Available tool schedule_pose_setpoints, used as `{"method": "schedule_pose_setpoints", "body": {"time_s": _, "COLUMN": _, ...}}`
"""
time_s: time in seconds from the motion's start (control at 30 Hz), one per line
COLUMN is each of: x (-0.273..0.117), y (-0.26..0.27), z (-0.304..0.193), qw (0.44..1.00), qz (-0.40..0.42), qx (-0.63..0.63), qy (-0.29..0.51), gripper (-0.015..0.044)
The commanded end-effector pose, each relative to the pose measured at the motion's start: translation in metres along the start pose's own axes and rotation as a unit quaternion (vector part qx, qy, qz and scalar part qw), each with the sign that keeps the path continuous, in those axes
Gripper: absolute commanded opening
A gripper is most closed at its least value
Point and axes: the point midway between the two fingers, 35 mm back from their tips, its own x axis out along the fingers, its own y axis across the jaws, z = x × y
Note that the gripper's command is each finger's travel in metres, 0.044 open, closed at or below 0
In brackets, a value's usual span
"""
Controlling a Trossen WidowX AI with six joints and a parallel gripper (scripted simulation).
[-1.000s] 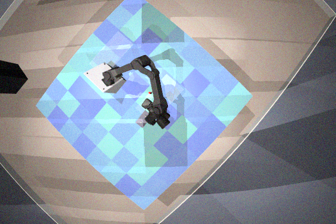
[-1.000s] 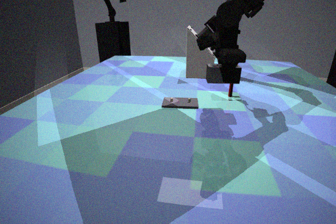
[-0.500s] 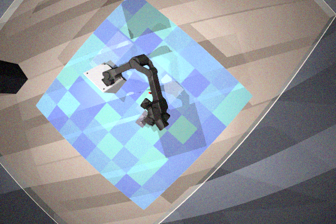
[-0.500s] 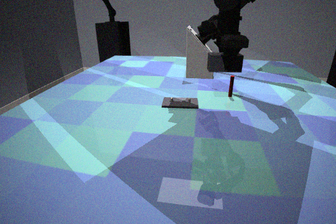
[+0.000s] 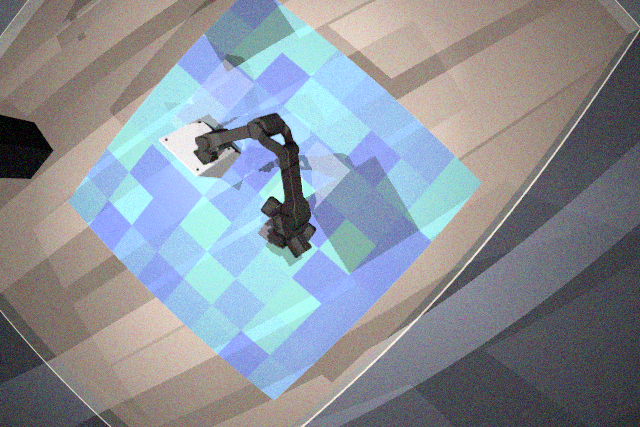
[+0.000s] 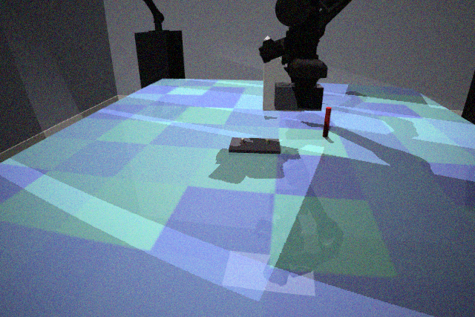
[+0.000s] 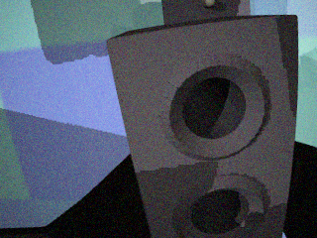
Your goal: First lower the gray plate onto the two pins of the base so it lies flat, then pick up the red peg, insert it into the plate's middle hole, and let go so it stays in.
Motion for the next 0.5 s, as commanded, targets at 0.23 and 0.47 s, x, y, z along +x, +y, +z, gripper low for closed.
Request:
{"method": "schedule_pose_setpoints", "body": {"time_s": 0.23, "x": 0.019, "y": -0.010, "z": 0.031, "qw": 1.000, "qz": -0.005, "qx": 0.009, "qy": 0.000, "gripper": 0.0000}}
{"method": "schedule_pose_setpoints", "body": {"time_s": 0.47, "x": 0.031, "y": -0.016, "z": 0.049, "qw": 1.000, "qz": -0.005, "qx": 0.012, "qy": 0.000, "gripper": 0.0000}}
